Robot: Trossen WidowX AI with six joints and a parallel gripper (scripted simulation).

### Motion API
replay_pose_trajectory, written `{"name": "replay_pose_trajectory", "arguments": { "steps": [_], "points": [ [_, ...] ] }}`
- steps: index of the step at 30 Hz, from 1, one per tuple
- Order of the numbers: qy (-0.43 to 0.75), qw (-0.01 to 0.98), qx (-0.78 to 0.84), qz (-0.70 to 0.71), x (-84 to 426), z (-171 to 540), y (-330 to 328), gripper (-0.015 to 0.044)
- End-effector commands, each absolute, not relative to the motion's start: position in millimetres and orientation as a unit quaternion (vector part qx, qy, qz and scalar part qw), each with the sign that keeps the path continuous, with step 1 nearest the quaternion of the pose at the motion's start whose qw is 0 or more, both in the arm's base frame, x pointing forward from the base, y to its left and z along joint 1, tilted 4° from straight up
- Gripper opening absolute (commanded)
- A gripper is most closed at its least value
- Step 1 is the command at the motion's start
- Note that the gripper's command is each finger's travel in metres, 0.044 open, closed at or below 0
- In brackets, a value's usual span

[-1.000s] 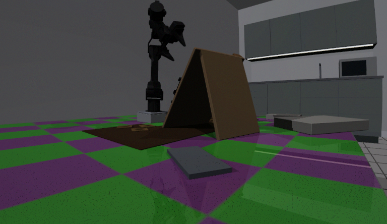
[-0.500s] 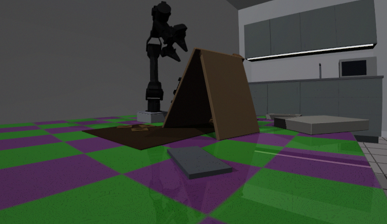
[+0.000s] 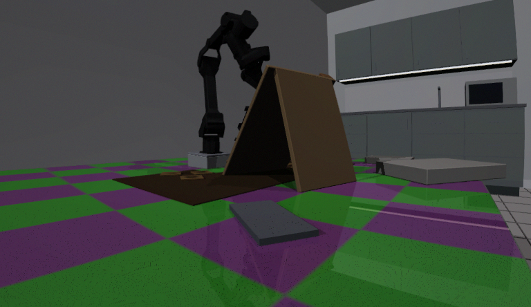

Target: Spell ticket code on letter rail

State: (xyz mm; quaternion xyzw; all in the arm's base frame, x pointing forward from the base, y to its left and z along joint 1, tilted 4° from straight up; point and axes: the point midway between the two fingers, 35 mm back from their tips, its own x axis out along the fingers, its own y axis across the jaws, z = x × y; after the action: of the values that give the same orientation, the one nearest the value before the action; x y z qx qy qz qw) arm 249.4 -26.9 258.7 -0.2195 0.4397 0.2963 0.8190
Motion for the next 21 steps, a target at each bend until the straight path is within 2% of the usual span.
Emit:
{"name": "replay_pose_trajectory", "arguments": {
  "steps": [1,21],
  "points": [
    [0.568,0.801,-0.017,0.188,271.3,208.1,15.6,0.0340],
    [0.650,0.731,0.204,-0.037,280.4,152.5,80.4,0.0340]
  ]
}}
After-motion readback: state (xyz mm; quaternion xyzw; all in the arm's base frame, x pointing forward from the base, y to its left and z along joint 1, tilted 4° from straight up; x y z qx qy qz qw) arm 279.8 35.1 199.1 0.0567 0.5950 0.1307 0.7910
